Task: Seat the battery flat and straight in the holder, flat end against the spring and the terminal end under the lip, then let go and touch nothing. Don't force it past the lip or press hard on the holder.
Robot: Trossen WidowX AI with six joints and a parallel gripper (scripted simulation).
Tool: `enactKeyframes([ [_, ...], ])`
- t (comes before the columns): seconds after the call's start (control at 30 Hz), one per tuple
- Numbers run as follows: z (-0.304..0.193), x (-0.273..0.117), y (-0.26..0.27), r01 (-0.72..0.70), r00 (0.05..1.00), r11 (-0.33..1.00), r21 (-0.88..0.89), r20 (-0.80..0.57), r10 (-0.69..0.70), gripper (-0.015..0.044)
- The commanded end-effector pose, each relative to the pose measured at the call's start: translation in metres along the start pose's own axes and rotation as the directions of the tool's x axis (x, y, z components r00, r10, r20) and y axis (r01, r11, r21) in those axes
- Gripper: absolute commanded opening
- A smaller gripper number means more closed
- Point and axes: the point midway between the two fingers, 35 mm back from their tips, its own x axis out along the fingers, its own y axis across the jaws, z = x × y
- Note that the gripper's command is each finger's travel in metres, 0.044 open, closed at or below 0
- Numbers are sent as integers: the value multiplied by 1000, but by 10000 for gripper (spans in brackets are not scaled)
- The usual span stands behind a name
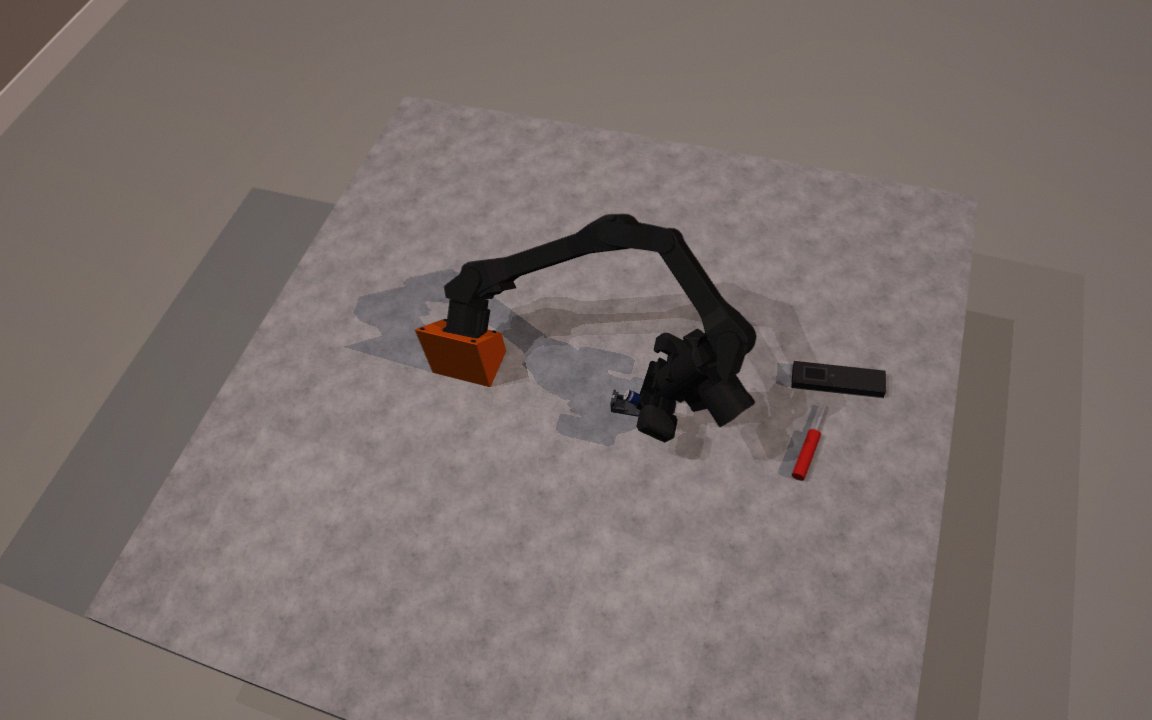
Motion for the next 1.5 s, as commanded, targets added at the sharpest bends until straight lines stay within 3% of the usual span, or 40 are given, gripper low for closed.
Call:
enactKeyframes([
  [0.0,4,-2,0,4,1000,1000,-3,30,-4,60],
  [1.47,5,5,-5,15,976,1000,16,216,-18,60],
])
